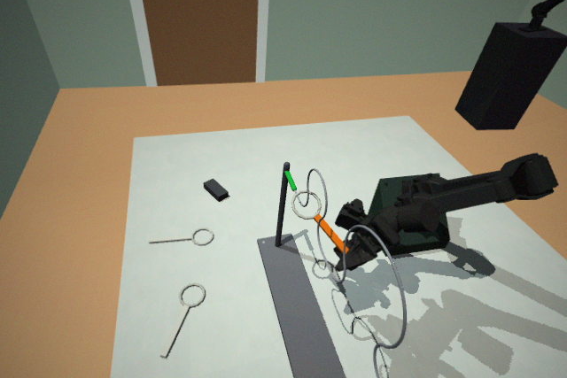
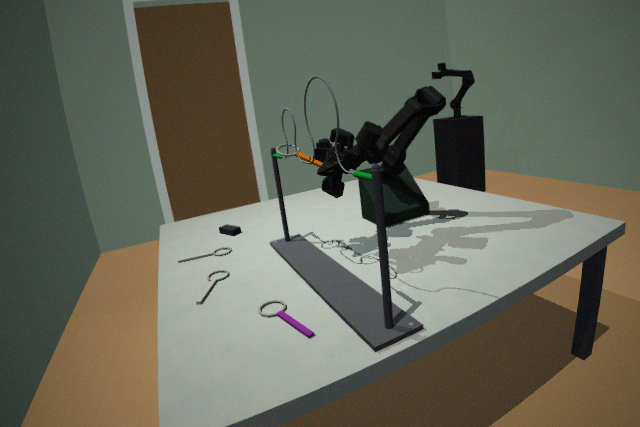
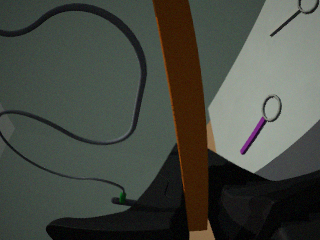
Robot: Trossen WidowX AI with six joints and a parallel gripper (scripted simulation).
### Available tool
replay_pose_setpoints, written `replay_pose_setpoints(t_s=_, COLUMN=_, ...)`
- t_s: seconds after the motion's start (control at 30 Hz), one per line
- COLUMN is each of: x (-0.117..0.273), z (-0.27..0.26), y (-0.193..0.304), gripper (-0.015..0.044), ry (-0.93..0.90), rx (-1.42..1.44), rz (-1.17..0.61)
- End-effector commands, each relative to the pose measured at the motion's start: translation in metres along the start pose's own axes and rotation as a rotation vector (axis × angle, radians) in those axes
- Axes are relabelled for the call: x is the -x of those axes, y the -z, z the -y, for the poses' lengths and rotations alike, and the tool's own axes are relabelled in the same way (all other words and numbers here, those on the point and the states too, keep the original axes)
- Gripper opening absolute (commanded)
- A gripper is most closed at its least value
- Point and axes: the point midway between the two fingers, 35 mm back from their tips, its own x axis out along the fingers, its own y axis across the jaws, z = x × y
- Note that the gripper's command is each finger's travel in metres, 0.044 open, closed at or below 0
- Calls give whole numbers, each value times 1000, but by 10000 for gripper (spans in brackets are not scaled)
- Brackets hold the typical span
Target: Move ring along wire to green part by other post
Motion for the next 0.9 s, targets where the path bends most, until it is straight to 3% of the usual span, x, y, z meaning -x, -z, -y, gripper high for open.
replay_pose_setpoints(t_s=0.0, x=-2, z=20, y=-1, gripper=-150, ry=52, rx=103, rz=26)
replay_pose_setpoints(t_s=0.87, x=28, z=111, y=-39, gripper=-150, ry=317, rx=661, rz=-44)
